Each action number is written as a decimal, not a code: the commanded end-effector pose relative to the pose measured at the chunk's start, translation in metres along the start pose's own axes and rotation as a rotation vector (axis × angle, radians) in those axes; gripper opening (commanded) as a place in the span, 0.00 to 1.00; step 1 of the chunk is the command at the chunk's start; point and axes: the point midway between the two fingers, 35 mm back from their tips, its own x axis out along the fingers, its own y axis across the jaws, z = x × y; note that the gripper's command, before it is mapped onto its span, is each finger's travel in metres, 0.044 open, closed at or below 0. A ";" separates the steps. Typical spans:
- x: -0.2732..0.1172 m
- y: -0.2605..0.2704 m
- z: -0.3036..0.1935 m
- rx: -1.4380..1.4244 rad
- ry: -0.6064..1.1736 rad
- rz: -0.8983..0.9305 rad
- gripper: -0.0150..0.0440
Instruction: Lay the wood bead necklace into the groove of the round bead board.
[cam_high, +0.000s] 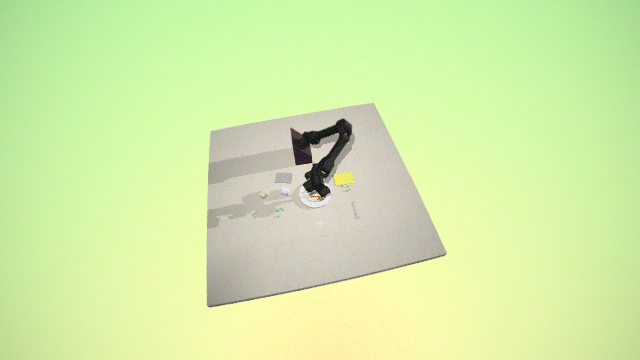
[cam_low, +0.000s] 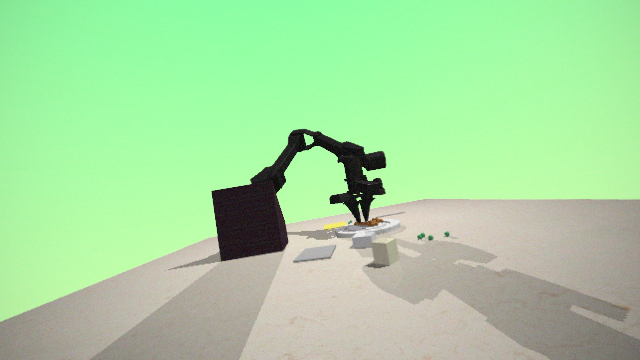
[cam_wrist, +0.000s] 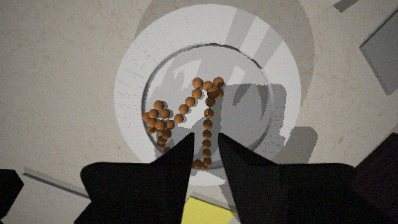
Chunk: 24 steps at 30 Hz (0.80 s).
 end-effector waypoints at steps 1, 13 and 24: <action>0.007 -0.001 -0.001 0.009 0.004 0.001 0.46; 0.007 -0.001 -0.001 0.002 0.002 -0.002 0.25; 0.007 -0.001 -0.001 0.002 0.002 -0.002 0.25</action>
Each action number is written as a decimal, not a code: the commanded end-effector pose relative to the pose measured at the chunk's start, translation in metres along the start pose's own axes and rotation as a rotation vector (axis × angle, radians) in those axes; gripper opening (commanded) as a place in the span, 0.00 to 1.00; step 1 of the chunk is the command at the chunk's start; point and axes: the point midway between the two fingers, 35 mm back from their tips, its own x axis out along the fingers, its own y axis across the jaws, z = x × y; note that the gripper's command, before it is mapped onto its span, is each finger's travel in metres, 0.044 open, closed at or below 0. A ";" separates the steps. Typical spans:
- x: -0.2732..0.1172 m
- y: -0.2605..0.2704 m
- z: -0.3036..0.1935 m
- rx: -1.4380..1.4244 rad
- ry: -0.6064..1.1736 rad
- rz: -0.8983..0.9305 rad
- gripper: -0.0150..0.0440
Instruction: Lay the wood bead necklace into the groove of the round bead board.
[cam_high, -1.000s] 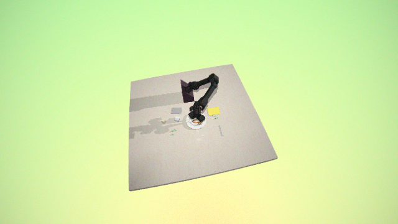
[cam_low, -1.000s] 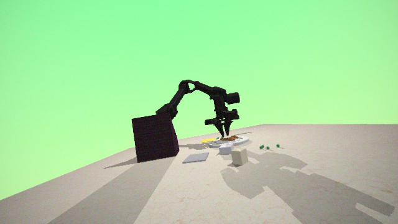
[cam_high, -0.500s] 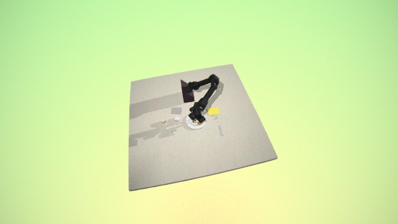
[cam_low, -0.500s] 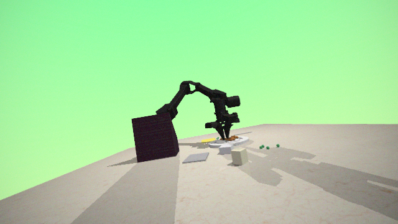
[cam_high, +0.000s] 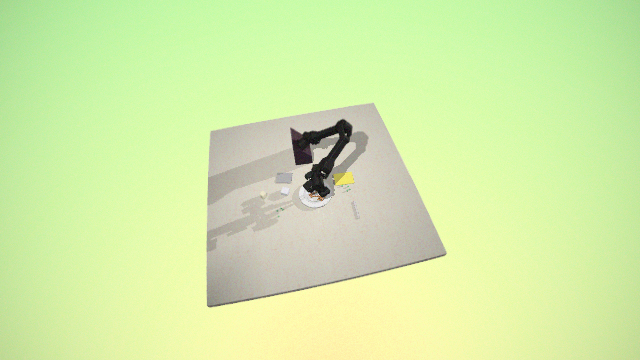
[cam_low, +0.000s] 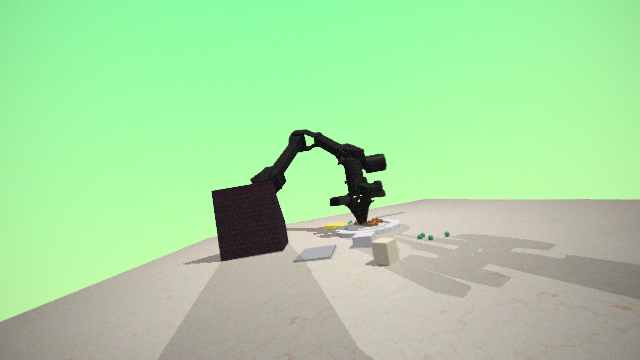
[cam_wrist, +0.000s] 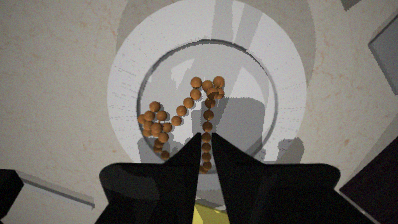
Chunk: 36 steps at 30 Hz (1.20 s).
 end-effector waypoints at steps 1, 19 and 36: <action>0.000 0.000 0.000 -0.001 0.000 0.000 0.25; -0.001 0.000 0.000 0.000 0.000 0.000 0.25; -0.005 -0.013 -0.004 0.007 0.002 0.002 0.25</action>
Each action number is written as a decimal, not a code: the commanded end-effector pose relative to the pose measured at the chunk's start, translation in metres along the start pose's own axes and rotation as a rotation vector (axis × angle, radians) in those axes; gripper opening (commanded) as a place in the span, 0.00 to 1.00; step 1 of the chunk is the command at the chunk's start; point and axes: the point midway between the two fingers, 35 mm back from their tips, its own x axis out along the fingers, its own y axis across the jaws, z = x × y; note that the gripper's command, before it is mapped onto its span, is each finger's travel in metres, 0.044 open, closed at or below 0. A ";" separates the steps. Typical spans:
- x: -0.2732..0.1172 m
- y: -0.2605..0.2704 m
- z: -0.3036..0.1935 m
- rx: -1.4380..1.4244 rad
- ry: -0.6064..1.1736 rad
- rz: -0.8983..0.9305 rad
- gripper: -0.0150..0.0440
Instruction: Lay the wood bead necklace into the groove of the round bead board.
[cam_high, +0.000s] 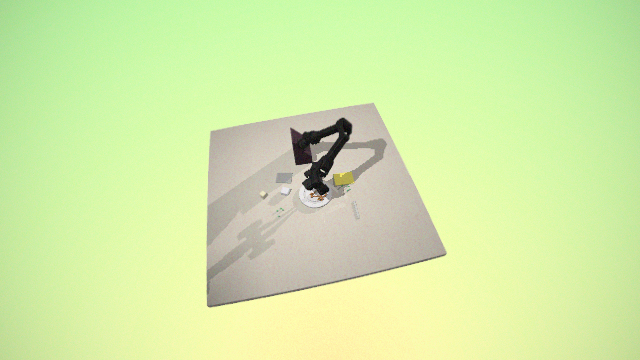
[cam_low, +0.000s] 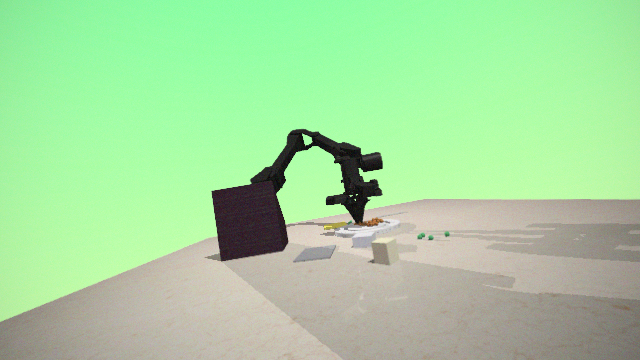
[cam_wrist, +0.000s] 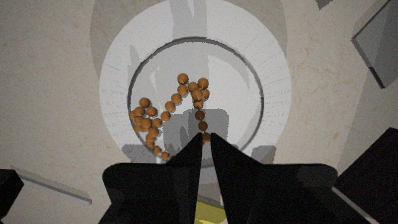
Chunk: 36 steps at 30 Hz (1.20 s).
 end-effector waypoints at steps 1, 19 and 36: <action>0.001 -0.001 -0.001 -0.007 0.001 0.003 0.25; -0.001 -0.001 -0.001 -0.007 0.001 0.003 0.92; -0.001 -0.001 0.000 -0.007 0.001 0.003 1.00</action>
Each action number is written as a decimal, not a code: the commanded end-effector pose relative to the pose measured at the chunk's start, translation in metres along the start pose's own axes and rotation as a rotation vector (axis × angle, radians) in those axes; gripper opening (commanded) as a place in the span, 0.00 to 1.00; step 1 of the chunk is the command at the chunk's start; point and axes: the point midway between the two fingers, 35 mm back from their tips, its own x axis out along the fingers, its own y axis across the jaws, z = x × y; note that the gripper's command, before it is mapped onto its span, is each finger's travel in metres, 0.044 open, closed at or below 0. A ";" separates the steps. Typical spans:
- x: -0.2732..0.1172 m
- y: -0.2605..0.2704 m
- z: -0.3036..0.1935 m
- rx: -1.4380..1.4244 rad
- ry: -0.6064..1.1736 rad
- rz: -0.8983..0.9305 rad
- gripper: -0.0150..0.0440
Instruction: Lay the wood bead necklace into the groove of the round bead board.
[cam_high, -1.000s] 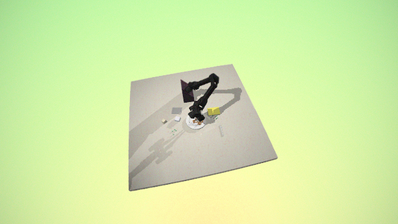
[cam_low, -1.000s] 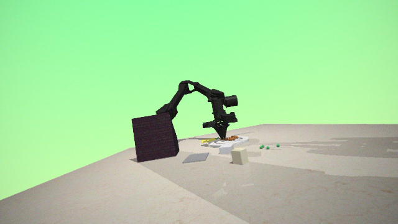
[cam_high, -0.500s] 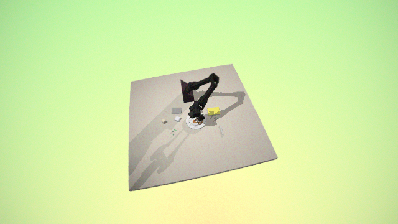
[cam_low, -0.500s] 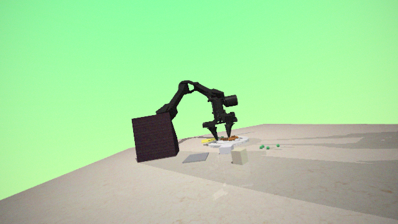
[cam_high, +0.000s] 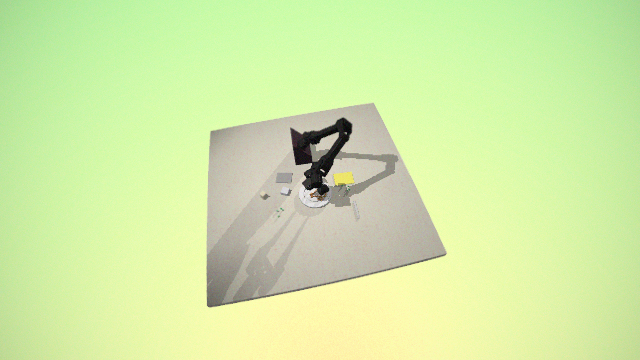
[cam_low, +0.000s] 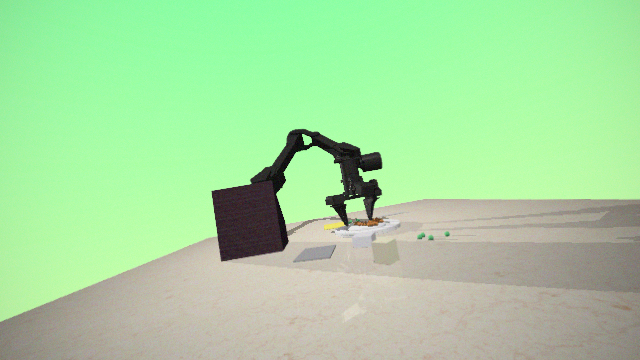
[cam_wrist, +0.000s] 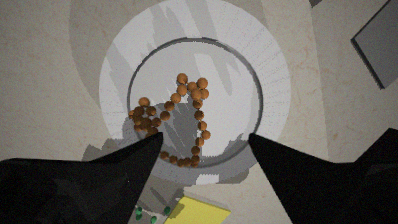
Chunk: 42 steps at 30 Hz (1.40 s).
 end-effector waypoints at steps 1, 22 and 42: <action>0.000 0.000 0.000 -0.005 0.002 0.001 1.00; -0.018 0.008 0.022 -0.217 0.000 0.001 0.46; 0.001 0.008 0.022 -0.218 0.000 0.002 0.46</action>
